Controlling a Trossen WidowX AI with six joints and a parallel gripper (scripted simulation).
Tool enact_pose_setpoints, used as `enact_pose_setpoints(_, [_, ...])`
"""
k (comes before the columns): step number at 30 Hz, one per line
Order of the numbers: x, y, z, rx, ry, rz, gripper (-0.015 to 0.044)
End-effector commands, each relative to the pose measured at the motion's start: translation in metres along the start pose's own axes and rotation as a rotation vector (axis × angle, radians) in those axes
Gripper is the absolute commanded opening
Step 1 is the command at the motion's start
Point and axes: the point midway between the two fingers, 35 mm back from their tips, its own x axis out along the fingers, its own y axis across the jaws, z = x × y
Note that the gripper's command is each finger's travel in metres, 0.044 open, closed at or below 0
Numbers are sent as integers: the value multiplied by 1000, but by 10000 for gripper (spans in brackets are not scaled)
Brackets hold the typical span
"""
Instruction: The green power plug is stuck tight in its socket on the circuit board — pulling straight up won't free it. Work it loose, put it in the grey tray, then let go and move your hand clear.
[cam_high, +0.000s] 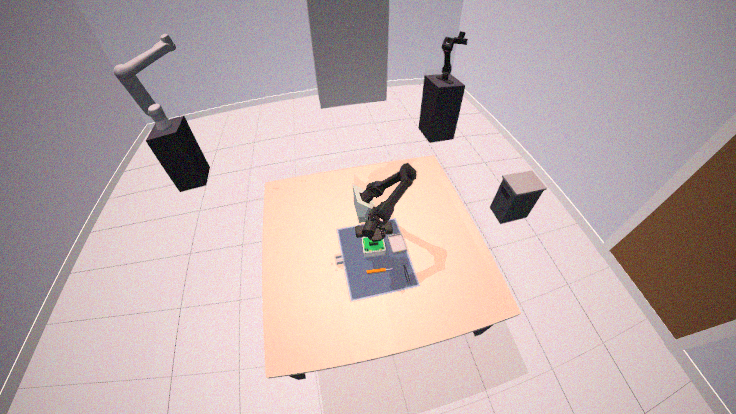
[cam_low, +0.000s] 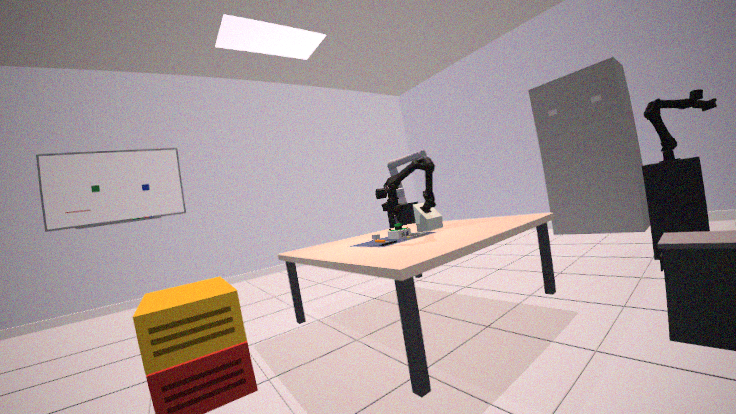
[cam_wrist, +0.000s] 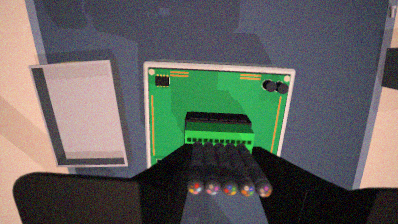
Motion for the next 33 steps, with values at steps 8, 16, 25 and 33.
enact_pose_setpoints(8, [1, 0, -1, 6, 1, 3, 0])
enact_pose_setpoints(16, [-14, 3, -1, 6, 1, -32, 0])
enact_pose_setpoints(25, [-18, 0, -1, 6, 0, 0, 0])
enact_pose_setpoints(33, [-18, -12, -1, 6, 0, 138, 0])
